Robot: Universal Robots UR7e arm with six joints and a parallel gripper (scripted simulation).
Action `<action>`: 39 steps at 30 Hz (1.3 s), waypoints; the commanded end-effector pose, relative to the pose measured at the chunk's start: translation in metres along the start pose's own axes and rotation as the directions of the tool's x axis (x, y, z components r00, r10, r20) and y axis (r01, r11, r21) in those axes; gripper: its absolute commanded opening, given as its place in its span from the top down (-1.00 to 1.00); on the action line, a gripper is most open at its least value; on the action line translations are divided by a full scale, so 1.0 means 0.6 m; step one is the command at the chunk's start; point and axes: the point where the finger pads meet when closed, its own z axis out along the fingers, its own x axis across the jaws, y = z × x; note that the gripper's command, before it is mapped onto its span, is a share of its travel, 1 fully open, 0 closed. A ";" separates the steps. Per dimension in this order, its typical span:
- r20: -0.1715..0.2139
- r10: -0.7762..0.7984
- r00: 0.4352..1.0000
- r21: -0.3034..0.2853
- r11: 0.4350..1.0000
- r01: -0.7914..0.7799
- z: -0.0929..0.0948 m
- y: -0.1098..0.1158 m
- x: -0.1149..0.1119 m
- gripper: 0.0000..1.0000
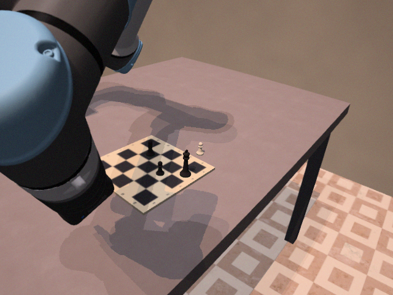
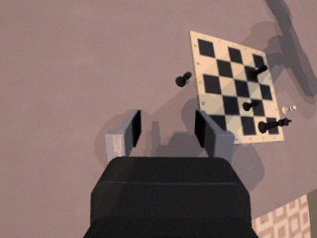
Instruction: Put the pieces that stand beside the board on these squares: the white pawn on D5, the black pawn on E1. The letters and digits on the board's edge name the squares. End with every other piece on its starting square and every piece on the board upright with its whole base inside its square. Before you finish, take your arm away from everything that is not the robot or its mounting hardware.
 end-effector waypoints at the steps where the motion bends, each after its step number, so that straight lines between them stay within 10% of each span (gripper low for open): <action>1: 0.071 0.063 0.995 0.131 0.989 -0.072 0.032 0.071 0.085 -1.00; 21: 0.324 0.131 0.937 0.314 0.919 -0.237 0.156 0.188 0.291 -1.00; 39: 0.357 0.133 0.925 0.326 0.910 -0.256 0.173 0.198 0.317 -1.00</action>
